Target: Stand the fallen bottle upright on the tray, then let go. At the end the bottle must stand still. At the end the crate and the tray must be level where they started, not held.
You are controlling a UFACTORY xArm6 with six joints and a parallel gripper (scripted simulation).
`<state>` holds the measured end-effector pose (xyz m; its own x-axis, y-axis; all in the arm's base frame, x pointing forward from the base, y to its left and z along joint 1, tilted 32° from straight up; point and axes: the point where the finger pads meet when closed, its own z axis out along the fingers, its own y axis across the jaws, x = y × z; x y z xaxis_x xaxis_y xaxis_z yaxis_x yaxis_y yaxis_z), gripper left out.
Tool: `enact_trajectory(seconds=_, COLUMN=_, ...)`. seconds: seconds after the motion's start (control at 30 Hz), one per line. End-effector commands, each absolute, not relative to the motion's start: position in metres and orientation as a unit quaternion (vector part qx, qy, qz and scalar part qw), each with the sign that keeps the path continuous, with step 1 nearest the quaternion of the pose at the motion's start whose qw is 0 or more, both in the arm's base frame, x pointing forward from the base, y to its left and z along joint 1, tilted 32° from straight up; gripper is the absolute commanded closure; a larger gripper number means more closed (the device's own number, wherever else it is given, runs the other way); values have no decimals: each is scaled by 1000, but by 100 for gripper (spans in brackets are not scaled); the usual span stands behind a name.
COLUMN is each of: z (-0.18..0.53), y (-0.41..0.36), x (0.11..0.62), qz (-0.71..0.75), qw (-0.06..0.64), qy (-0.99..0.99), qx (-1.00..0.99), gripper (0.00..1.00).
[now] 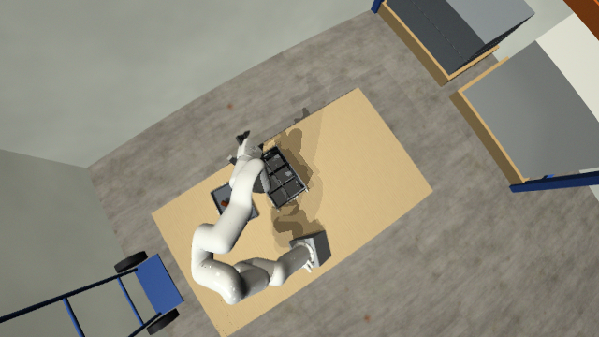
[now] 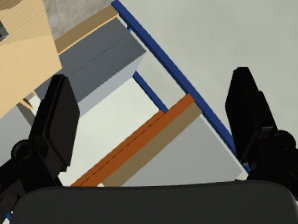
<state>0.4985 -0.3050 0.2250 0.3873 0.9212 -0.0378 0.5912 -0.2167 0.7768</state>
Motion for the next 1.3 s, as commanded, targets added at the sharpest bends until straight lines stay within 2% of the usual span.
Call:
enact_trajectory(seconds=0.0, z=228, y=-304, x=501, qz=225, qw=368, qy=511, qx=743, gripper=0)
enact_trajectory(seconds=0.17, z=233, y=-286, x=510, qz=232, qw=370, qy=545, qx=715, gripper=0)
enact_trajectory(seconds=0.3, z=245, y=-242, x=528, qz=246, qw=373, qy=622, qx=643, gripper=0)
enact_trajectory(seconds=0.63, z=245, y=-240, x=529, qz=246, qw=373, qy=625, qx=640, gripper=0)
enact_trajectory(seconds=0.8, z=256, y=-185, x=541, qz=258, qw=369, qy=709, qx=543, gripper=0)
enact_trajectory(seconds=1.27, z=266, y=-105, x=540, qz=267, qw=349, qy=814, qx=380, gripper=0)
